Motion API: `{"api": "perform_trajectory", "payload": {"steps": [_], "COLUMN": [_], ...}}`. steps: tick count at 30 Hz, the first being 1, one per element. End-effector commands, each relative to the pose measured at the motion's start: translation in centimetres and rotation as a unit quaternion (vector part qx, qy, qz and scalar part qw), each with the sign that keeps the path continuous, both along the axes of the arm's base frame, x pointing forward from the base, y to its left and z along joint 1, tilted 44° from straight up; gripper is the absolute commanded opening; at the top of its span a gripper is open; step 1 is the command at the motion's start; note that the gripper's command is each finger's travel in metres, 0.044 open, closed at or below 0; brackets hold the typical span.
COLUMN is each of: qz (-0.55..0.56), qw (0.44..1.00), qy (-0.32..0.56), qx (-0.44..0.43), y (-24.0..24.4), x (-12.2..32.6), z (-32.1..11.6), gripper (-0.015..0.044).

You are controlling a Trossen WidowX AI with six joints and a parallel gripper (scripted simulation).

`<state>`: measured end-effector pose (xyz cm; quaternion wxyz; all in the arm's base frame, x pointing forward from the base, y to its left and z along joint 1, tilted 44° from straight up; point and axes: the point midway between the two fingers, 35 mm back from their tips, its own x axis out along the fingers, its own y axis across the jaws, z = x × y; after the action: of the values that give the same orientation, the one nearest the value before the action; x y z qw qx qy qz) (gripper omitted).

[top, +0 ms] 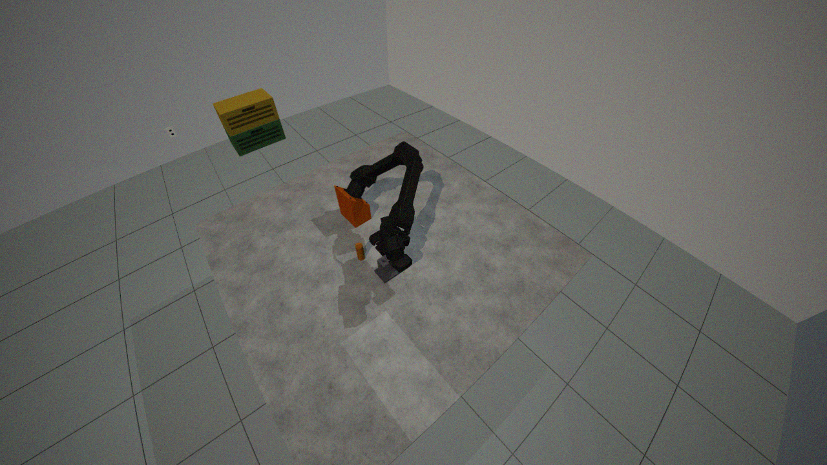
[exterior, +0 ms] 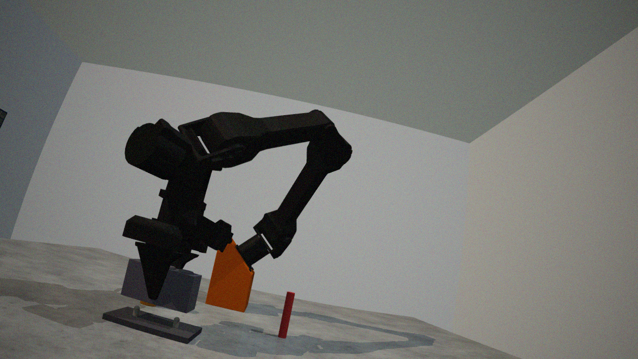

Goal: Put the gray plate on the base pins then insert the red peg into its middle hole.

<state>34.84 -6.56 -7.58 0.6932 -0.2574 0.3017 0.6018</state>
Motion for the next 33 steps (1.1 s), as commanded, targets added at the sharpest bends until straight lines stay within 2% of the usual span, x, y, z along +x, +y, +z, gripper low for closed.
{"api": "perform_trajectory", "payload": {"steps": [1, 19, 33], "qz": [-0.003, 0.001, 0.001], "qw": [1.000, 1.000, 1.000], "qy": [0.001, 0.001, 0.001], "qx": [0.002, -0.001, -0.001], "y": [0.3, 1.3, 1.3], "x": [0.0, 0.2, 0.2], "z": [-0.3, -1.4, -1.4], "gripper": [0.0000, 0.0000, 0.0368]}}
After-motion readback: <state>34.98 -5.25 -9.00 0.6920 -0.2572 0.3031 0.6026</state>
